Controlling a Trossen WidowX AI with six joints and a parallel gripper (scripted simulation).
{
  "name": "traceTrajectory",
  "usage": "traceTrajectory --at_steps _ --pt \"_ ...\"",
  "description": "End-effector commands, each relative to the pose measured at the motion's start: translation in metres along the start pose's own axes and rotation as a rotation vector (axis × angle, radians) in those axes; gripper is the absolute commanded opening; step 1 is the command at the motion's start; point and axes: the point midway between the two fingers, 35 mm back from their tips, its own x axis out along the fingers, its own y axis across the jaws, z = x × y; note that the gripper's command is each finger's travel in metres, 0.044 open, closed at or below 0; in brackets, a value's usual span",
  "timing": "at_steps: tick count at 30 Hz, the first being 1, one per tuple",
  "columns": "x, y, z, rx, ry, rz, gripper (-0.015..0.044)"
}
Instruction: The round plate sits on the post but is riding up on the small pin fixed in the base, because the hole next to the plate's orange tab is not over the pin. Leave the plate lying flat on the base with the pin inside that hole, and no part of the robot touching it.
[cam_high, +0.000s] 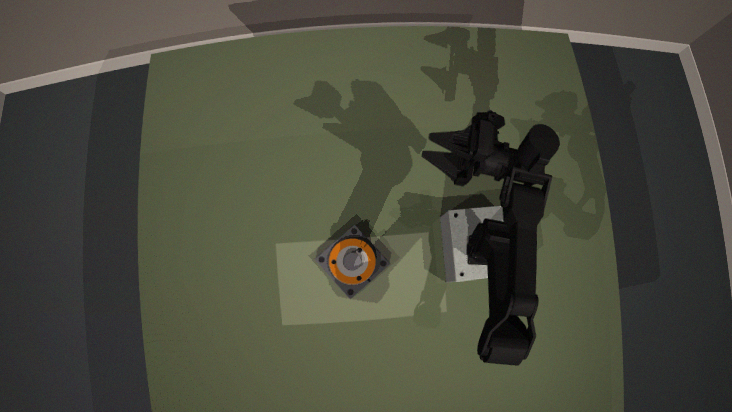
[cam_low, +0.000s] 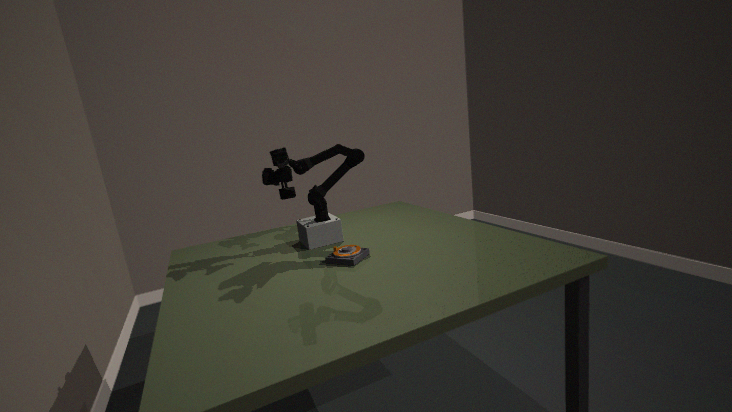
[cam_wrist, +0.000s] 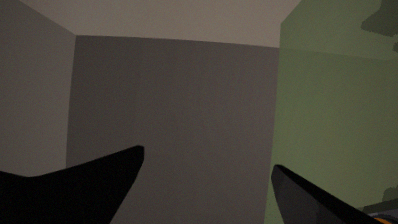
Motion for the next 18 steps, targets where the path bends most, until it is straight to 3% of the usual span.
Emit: traceTrajectory --at_steps 1,10,15,18 --pt "0.001 0.000 0.001 -0.001 0.000 -0.001 0.0374" --pt "0.053 -0.018 0.017 -0.085 0.050 -0.150 0.0137" --pt "0.092 -0.047 0.009 -0.197 0.145 -0.327 0.0006" --pt "0.105 -0.059 0.002 -0.249 0.192 -0.395 0.0000"
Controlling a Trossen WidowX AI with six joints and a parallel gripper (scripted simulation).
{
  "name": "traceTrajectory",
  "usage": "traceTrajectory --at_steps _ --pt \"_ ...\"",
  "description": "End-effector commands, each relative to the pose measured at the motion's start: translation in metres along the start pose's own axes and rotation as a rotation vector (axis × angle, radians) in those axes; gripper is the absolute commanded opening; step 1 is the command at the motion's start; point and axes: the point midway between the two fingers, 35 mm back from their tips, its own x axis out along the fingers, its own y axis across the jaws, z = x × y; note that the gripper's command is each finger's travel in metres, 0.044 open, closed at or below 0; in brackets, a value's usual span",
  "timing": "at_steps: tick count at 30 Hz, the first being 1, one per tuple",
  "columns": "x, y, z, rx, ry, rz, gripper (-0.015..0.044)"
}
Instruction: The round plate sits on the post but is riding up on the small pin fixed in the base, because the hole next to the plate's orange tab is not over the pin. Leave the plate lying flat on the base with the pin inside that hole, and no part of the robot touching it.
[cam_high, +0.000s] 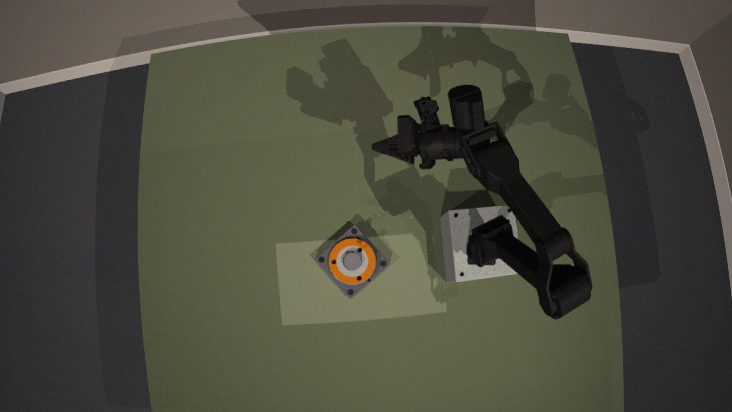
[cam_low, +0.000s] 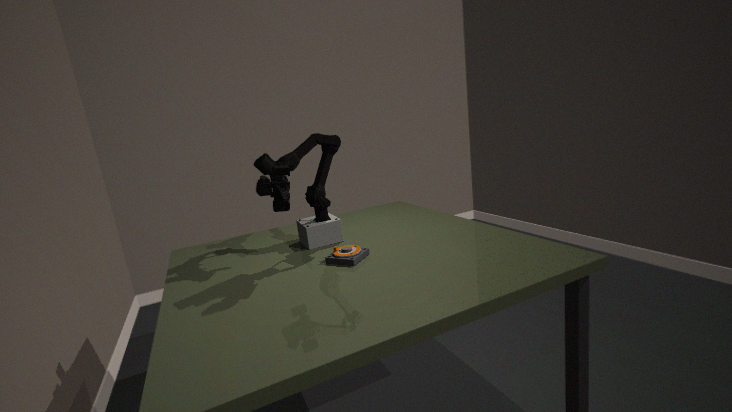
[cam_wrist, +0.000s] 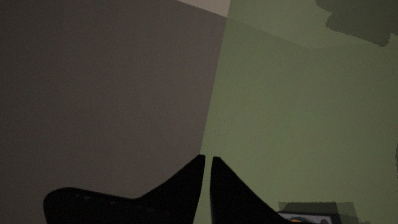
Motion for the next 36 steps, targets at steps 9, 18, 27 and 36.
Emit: traceTrajectory --at_steps 9,18,27,36 --pt "0.077 -0.035 -0.051 -0.404 0.302 -0.369 0.0000" --pt "0.104 -0.076 -0.118 -0.919 0.694 -0.647 0.0000" --pt "0.101 -0.100 -0.161 -1.370 1.025 -0.790 0.0000" --pt "0.110 -0.112 -0.162 -1.370 1.024 -0.790 0.0000"
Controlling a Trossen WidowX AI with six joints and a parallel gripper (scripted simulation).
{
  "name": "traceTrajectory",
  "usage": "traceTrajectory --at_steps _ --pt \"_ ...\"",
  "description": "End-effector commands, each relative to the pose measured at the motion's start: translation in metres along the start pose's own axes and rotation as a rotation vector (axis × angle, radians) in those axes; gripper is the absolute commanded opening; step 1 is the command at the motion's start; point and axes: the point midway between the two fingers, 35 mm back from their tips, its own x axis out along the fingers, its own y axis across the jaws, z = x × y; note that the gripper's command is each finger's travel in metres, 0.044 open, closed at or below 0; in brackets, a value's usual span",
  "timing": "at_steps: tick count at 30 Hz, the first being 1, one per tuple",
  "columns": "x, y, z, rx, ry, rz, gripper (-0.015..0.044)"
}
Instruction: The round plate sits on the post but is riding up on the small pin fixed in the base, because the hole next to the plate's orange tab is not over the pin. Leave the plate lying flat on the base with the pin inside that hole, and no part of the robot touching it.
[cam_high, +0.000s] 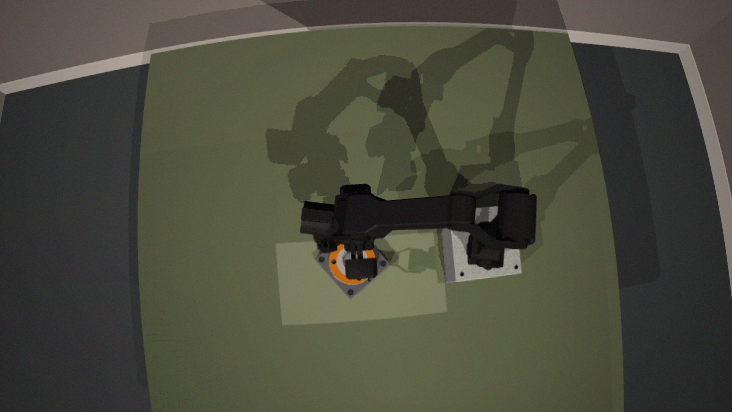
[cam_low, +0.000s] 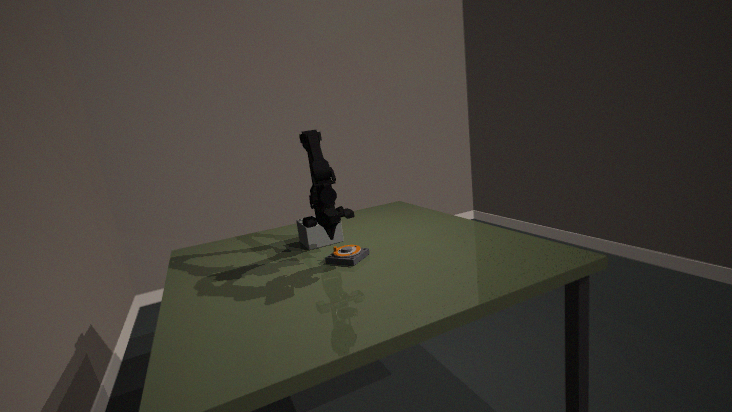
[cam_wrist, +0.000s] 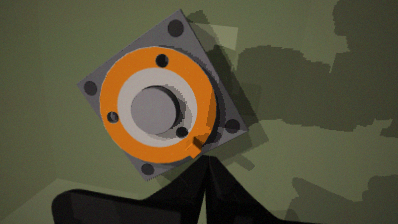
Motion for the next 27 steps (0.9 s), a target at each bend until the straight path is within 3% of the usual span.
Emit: traceTrajectory --at_steps 1,6,27 --pt "0.015 -0.001 0.002 -0.007 0.001 -0.007 0.0000" --pt "0.042 -0.001 0.000 -0.007 0.001 -0.007 0.0000" --pt "0.045 0.008 -0.020 -0.008 0.003 -0.006 0.0000"
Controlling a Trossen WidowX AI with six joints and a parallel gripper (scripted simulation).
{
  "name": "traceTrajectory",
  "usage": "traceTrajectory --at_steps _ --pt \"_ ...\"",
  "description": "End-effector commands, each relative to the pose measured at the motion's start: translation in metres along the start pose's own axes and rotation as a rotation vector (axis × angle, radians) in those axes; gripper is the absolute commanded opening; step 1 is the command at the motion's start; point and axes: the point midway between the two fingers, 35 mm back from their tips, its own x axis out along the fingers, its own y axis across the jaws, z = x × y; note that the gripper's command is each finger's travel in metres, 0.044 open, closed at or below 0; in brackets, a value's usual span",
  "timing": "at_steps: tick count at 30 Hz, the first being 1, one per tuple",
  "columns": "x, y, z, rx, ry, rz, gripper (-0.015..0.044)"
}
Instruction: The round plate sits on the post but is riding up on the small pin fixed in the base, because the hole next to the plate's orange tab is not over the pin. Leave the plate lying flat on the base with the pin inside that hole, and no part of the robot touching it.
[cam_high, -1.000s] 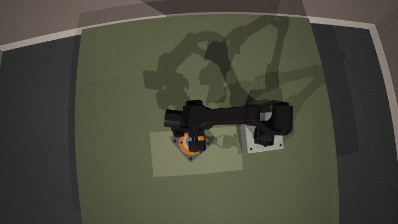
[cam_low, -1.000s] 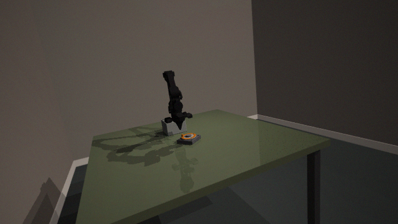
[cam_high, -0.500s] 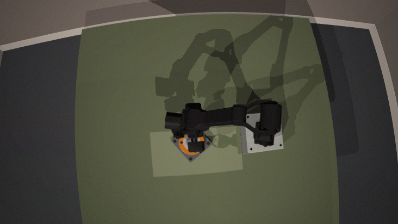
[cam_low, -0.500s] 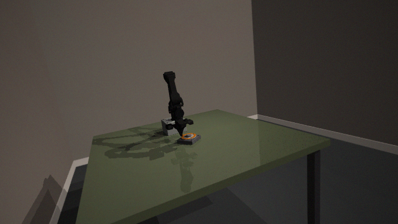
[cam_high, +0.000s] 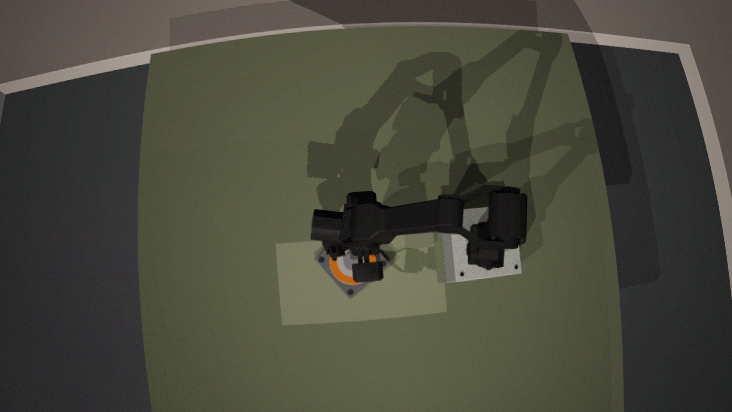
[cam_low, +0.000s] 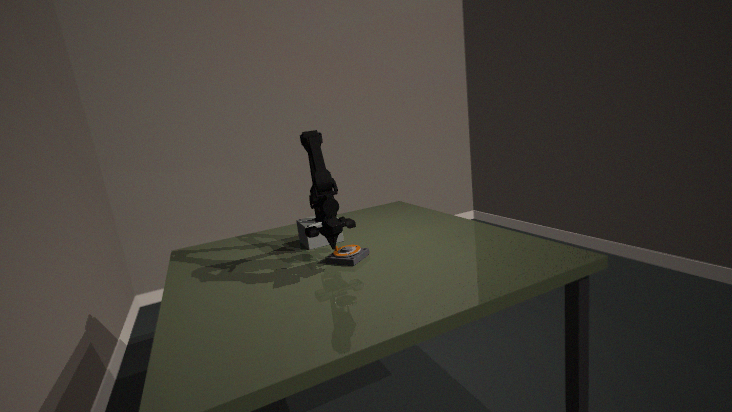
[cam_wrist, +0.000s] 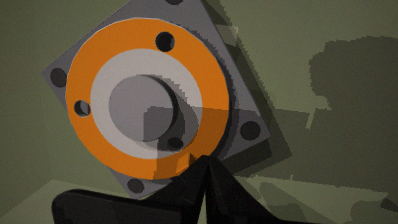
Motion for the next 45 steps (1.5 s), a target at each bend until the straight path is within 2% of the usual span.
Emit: traceTrajectory --at_steps 1,45 --pt "0.002 0.004 -0.007 0.003 0.008 0.000 0.0000" --pt "-0.001 0.056 -0.023 0.003 0.009 0.005 0.0000"
